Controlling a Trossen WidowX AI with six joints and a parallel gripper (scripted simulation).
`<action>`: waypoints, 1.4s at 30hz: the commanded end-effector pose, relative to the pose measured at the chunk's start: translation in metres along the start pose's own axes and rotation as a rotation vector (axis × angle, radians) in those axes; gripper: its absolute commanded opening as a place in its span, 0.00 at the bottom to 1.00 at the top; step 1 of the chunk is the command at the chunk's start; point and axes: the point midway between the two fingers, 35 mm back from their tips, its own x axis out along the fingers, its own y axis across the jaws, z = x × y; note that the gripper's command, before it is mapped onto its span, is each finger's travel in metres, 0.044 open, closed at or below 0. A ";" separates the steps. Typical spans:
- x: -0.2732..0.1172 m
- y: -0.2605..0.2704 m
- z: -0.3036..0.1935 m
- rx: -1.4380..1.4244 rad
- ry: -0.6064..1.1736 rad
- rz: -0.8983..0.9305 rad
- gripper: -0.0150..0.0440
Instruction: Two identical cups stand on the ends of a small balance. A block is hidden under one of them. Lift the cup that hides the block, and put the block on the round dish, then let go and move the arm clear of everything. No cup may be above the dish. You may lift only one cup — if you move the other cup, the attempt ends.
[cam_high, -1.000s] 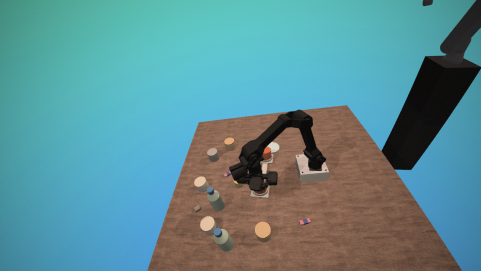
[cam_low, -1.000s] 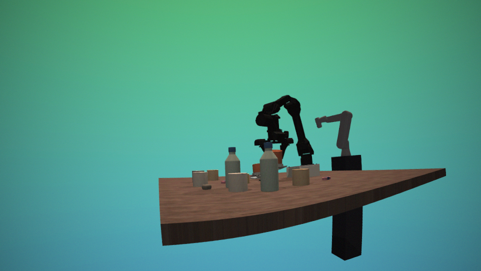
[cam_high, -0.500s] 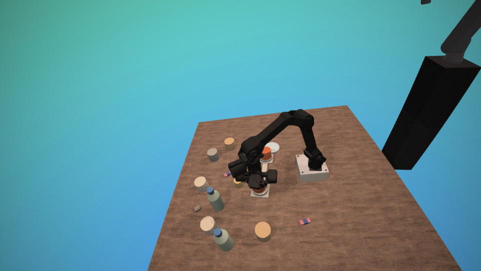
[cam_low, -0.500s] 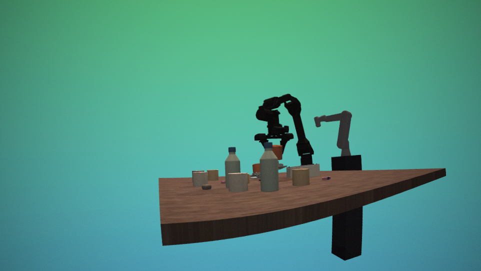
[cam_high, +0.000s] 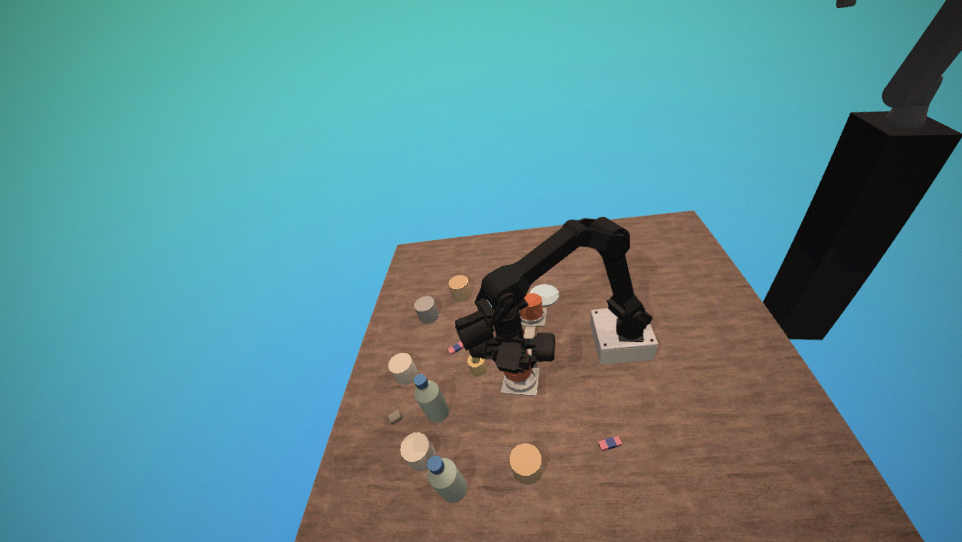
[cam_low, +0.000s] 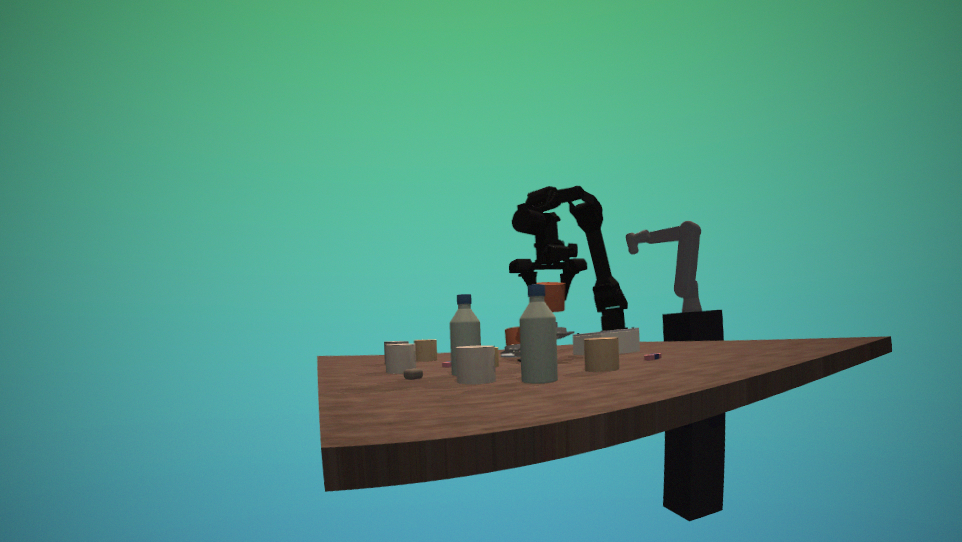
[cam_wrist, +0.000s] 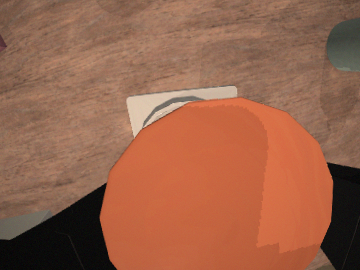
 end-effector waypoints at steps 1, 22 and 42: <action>-0.010 -0.001 0.001 0.007 -0.011 -0.010 0.25; -0.015 0.002 -0.002 0.000 0.000 0.000 0.25; -0.015 0.002 -0.002 0.000 0.000 0.000 0.25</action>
